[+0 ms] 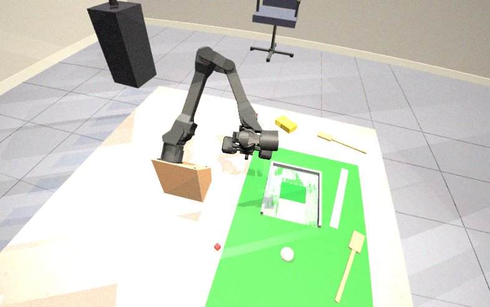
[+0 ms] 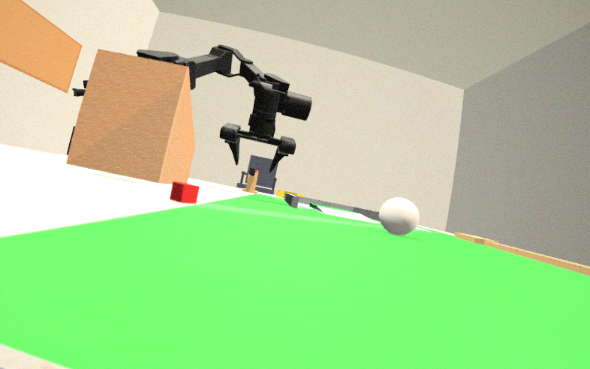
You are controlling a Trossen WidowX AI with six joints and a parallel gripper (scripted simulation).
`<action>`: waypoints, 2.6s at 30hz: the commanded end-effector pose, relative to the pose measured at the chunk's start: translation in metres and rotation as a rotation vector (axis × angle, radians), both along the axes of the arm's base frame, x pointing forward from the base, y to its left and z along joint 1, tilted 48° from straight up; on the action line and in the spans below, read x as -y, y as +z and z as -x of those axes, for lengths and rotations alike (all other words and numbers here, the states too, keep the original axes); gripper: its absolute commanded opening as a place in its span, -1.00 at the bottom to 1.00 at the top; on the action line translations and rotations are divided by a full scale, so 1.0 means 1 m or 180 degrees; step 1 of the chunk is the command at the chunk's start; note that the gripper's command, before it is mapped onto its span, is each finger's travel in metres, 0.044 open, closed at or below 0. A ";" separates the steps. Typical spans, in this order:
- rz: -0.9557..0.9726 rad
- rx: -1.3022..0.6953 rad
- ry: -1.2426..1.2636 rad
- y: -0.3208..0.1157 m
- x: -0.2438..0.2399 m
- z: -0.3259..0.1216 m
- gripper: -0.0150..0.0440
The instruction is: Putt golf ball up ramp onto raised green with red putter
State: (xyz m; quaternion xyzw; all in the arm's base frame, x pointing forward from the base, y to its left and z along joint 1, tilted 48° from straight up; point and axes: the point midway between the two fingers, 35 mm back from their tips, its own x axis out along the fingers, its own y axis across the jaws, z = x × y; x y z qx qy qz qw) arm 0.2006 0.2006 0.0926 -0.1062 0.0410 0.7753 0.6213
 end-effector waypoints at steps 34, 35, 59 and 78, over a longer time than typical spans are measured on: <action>-0.0027 0.0006 0.0013 -0.007 -0.042 0.010 0.64; -0.0027 0.0006 0.0013 -0.007 -0.042 0.010 0.56; 0.0037 0.0026 0.0012 -0.008 -0.034 0.004 -0.49; 0.0134 0.0041 0.0037 0.005 -0.004 -0.005 -0.49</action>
